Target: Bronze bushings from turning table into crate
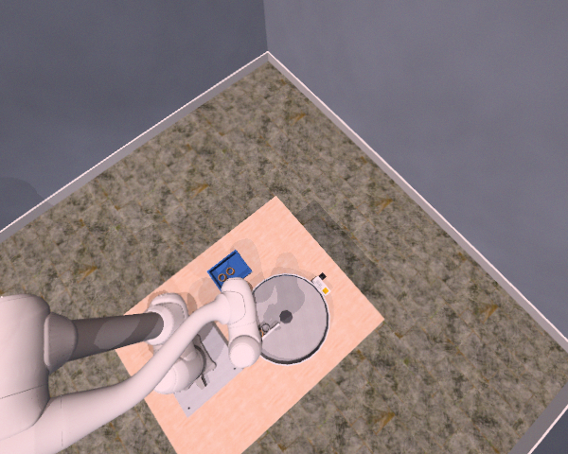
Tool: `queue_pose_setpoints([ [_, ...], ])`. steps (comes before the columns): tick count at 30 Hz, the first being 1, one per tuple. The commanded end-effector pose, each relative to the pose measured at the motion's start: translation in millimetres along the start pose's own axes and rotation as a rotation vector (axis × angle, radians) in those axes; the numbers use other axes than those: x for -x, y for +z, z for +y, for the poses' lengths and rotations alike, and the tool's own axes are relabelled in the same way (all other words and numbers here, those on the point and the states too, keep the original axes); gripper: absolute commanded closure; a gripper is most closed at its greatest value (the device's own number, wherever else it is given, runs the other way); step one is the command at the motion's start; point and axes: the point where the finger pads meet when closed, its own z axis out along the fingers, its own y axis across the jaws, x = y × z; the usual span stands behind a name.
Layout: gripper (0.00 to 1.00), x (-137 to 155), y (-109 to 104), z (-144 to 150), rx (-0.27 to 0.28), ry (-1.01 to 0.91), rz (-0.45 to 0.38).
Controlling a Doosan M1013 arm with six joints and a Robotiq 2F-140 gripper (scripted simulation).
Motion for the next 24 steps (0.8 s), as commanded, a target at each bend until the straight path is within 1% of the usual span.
queue_pose_setpoints([
  [1, 0.9, 0.0, 0.0, 0.0, 0.0, 0.0, 0.0],
  [11, 0.9, 0.0, 0.0, 0.0, 0.0, 0.0, 0.0],
  [12, 1.0, 0.0, 0.0, 0.0, 0.0, 0.0, 0.0],
  [24, 1.0, 0.0, 0.0, 0.0, 0.0, 0.0, 0.0],
])
